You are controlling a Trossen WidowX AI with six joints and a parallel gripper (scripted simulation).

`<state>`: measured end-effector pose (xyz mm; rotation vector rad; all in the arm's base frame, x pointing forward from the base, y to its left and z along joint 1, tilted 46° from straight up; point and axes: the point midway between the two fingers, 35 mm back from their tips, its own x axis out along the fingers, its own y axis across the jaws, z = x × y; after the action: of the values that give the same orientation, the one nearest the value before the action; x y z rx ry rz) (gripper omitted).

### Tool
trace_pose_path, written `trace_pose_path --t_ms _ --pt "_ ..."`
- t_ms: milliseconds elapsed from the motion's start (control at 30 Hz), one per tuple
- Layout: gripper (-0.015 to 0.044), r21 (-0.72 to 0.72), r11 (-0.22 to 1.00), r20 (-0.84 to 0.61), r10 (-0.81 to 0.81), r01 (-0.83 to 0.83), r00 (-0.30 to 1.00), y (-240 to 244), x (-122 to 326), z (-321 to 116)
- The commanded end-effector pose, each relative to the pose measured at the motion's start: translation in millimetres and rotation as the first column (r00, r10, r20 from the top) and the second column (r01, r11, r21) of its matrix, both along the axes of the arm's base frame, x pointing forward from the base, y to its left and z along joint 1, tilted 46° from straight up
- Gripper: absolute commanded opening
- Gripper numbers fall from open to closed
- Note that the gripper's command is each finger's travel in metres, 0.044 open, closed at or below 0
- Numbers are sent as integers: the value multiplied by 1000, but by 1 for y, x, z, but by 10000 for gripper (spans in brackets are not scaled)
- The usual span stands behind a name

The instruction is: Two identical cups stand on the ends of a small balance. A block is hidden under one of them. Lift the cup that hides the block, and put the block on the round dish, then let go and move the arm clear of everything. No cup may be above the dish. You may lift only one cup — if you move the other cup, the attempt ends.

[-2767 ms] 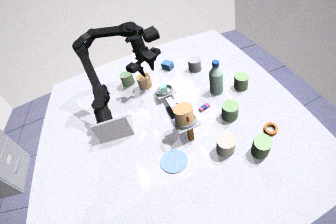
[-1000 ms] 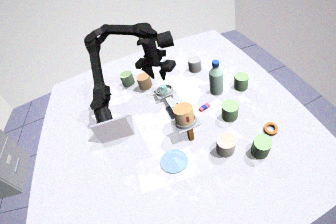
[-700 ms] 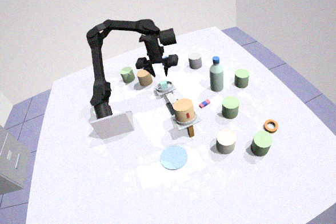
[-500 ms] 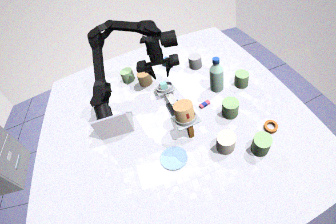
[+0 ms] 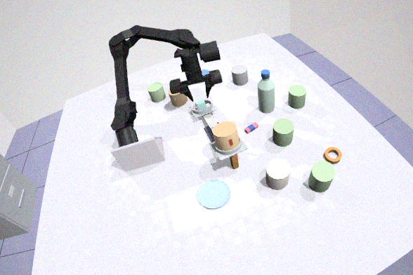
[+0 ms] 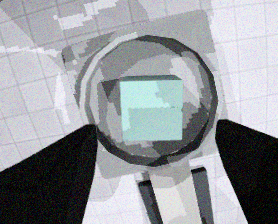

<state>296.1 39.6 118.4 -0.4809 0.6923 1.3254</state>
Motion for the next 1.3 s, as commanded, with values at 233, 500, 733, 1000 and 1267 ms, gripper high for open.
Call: trace_pose_path --t_ms 233,500,733,1000,1267 --pt "260 5 1000 -2 -2 2 1000 13 2 -12" --pt "260 6 1000 -2 -2 2 1000 22 3 -20" --pt "208 7 1000 -1 -2 2 1000 26 3 -24" --pt "115 7 1000 -1 -2 2 1000 26 3 -24" --pt "0 0 1000 -2 -3 3 1000 7 4 -8"
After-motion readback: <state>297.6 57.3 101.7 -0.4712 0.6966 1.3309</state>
